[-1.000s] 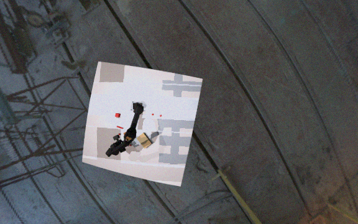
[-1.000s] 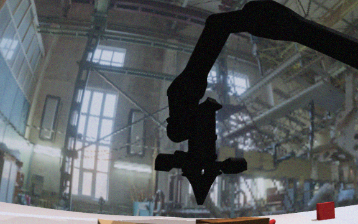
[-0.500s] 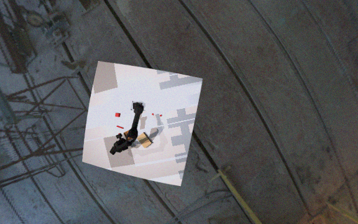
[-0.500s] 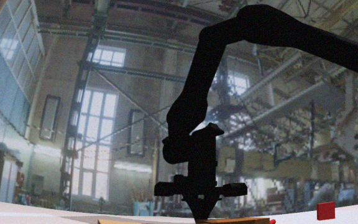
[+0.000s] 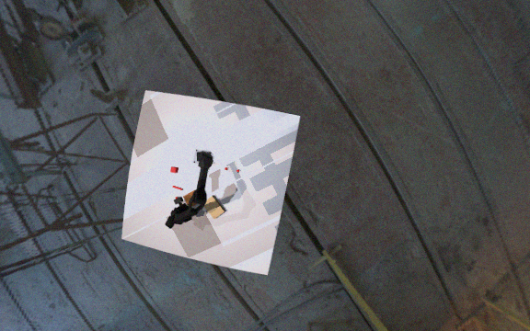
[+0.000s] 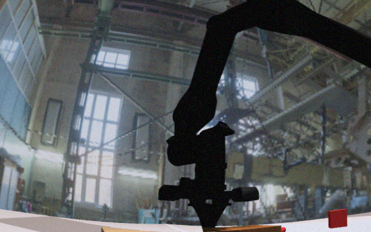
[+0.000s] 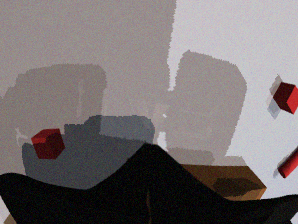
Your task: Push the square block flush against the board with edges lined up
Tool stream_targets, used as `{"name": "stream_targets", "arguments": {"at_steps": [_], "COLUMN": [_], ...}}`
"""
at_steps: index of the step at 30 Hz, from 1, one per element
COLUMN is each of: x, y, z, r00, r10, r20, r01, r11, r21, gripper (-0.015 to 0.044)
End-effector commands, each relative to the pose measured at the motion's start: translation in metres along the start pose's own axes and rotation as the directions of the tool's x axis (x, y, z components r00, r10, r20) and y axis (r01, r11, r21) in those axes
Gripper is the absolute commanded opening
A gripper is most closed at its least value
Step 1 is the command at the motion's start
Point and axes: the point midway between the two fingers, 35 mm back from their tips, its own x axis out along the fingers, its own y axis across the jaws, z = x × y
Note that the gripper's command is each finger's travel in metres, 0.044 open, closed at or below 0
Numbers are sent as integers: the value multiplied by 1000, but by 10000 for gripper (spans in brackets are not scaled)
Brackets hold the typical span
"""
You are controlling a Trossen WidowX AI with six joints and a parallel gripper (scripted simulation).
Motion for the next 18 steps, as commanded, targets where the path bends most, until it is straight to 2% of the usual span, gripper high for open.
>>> {"name": "stream_targets", "arguments": {"at_steps": [1,18], "x": [3,3], "y": [0,1], "z": [-9,-35], "r00": [1000,1000], "r10": [-2,-2], "r20": [-10,-11], "r01": [2,2], "r11": [1000,1000], "r21": [7,8], "gripper": [0,0]}}
